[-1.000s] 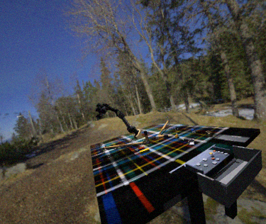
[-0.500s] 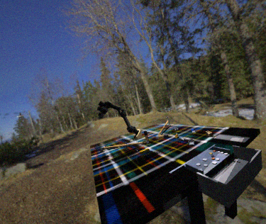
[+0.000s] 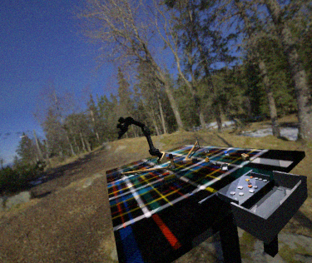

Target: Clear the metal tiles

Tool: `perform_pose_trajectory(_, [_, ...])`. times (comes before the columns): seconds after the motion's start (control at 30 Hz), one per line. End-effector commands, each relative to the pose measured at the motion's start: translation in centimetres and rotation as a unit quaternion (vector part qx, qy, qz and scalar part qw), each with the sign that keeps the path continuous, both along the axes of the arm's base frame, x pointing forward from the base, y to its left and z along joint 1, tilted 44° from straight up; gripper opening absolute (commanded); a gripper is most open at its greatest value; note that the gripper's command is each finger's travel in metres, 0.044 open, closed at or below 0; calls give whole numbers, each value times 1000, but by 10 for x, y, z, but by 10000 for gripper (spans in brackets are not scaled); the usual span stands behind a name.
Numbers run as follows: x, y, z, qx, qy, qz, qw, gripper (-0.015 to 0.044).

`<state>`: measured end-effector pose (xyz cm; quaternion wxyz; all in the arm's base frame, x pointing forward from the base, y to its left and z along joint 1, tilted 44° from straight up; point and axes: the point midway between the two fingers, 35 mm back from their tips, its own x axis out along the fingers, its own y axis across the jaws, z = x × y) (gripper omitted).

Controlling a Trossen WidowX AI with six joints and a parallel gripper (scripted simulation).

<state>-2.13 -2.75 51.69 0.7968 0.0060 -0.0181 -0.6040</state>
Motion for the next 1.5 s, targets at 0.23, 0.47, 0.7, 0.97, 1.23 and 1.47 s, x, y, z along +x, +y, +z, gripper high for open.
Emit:
perform_pose_trajectory(0.23, [-6,23,-11,6,-10,-53,999,440])
perform_pose_trajectory(0.47, [-7,37,-20,12,-15,-88,996,440])
perform_pose_trajectory(0.7, [-6,51,-29,17,-21,-124,992,440])
perform_pose_trajectory(0.97, [-2,66,-39,22,-28,-165,986,440])
perform_pose_trajectory(1.23, [3,76,-47,27,-33,-193,980,440])
perform_pose_trajectory(1.47, [3,76,-47,27,-33,-193,980,440])
